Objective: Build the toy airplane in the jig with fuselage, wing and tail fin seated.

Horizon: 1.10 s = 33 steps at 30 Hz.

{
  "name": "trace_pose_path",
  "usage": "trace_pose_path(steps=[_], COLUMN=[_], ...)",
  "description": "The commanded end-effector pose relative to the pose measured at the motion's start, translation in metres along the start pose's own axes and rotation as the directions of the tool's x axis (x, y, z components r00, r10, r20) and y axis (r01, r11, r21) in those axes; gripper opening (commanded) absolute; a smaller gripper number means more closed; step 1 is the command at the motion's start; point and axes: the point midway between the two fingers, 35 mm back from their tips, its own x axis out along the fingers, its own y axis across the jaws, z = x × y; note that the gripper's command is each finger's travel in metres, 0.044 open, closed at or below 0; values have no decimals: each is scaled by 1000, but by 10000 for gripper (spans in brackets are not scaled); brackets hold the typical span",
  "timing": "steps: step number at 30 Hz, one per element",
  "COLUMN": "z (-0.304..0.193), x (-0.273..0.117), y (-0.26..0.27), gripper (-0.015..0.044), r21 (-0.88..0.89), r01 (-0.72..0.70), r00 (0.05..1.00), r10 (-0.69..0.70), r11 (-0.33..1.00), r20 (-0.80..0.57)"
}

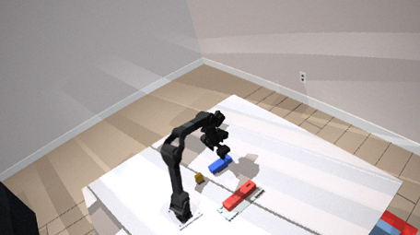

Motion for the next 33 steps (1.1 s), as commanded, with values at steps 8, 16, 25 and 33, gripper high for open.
trace_pose_path(steps=[8, 16, 25, 33], z=[-4, -4, -4, -4], x=[35, 42, 56, 69], y=[0, 0, 0, 0], gripper=[440, 440, 440, 440], r21=[5, 5, 5, 5], r01=[9, 9, 9, 9], r00=[1000, 1000, 1000, 1000], r10=[-9, -9, -9, -9], r11=[1000, 1000, 1000, 1000], r20=[-17, -17, -17, -17])
